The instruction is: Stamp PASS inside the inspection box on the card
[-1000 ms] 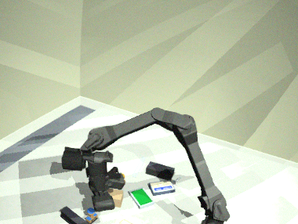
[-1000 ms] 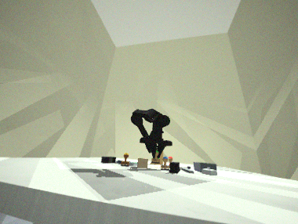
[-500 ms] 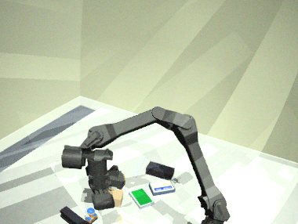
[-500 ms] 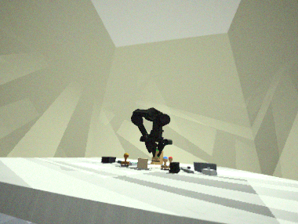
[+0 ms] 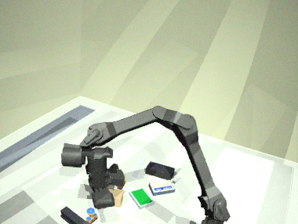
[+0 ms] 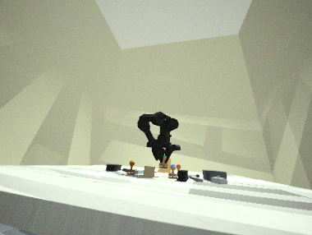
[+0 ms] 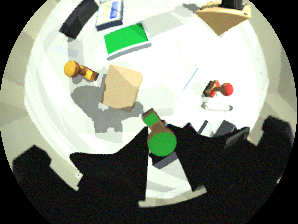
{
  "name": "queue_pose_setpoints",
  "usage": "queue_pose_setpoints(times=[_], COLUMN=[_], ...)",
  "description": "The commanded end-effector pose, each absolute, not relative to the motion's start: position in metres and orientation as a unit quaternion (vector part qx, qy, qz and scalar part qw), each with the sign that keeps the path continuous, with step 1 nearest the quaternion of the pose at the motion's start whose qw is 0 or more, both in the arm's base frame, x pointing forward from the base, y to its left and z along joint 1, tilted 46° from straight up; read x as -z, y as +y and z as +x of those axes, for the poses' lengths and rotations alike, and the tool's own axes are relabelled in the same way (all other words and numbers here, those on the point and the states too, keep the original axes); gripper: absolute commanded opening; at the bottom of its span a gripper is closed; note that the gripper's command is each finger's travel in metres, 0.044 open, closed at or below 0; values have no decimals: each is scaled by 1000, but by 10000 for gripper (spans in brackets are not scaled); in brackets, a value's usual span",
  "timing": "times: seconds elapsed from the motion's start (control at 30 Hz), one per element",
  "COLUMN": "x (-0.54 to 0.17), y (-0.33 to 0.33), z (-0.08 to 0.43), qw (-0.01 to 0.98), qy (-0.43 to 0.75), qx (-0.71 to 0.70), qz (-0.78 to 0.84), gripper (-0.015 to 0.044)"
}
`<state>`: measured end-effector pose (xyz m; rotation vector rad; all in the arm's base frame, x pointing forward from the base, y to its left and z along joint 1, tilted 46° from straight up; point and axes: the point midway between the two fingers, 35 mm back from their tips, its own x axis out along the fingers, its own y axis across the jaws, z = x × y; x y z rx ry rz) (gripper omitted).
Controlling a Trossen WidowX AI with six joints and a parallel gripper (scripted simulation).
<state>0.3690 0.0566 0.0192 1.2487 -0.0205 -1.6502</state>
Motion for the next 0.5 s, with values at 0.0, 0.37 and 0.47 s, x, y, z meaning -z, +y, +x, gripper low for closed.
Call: queue_pose_setpoints(times=[0.0,0.37,0.47], x=[-22,-26,-27], y=[61,64,65], z=[370,370,369], qw=[509,509,509], qy=[-8,-8,-8], qx=[683,683,683], qz=[524,523,523], gripper=[0,0,0])
